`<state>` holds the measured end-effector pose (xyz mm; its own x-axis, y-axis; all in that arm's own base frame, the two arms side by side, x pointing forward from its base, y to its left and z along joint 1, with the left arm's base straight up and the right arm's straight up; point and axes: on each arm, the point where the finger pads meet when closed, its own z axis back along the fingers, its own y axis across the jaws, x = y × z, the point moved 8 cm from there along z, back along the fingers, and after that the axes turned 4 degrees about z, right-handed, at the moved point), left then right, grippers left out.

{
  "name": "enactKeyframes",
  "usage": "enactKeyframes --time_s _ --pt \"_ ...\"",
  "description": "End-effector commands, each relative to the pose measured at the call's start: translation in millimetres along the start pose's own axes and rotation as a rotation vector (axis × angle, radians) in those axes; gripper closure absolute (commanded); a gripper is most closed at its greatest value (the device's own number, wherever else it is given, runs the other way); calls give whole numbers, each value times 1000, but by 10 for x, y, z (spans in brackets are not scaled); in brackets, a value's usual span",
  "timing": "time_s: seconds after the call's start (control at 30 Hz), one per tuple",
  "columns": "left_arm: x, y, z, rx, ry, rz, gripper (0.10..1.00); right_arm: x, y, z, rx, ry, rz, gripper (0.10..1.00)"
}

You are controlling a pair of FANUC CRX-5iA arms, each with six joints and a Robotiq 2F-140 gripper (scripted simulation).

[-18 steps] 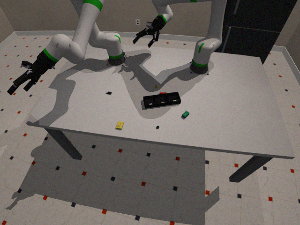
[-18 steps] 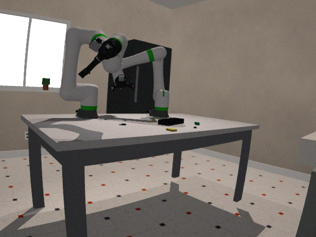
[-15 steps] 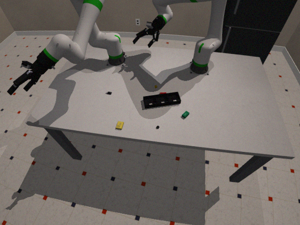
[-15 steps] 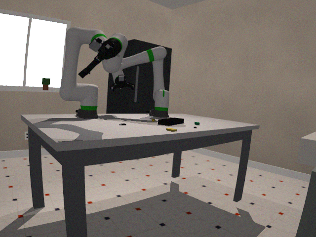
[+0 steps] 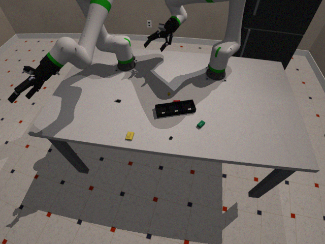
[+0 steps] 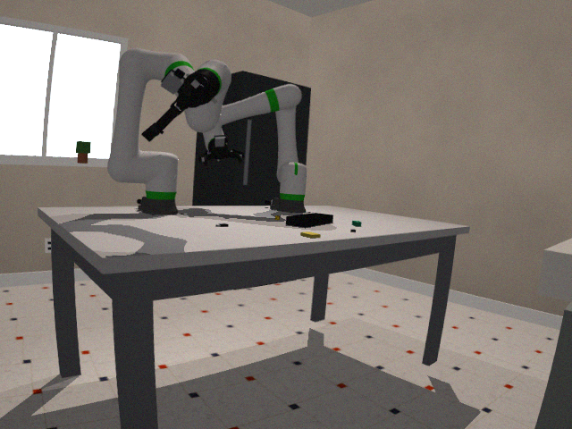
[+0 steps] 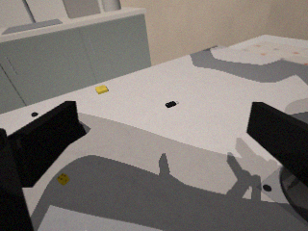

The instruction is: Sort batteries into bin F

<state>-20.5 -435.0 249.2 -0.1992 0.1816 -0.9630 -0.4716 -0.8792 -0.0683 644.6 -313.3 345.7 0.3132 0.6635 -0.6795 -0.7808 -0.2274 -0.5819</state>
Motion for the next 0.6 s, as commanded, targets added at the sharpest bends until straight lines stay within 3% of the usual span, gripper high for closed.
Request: enactKeyframes --time_s 0.0,0.57 --pt "-6 2 1 0 0 1 98 -9 -8 5 -1 1 -1 98" --pt "-6 2 1 0 0 1 98 -97 3 26 7 14 -15 98"
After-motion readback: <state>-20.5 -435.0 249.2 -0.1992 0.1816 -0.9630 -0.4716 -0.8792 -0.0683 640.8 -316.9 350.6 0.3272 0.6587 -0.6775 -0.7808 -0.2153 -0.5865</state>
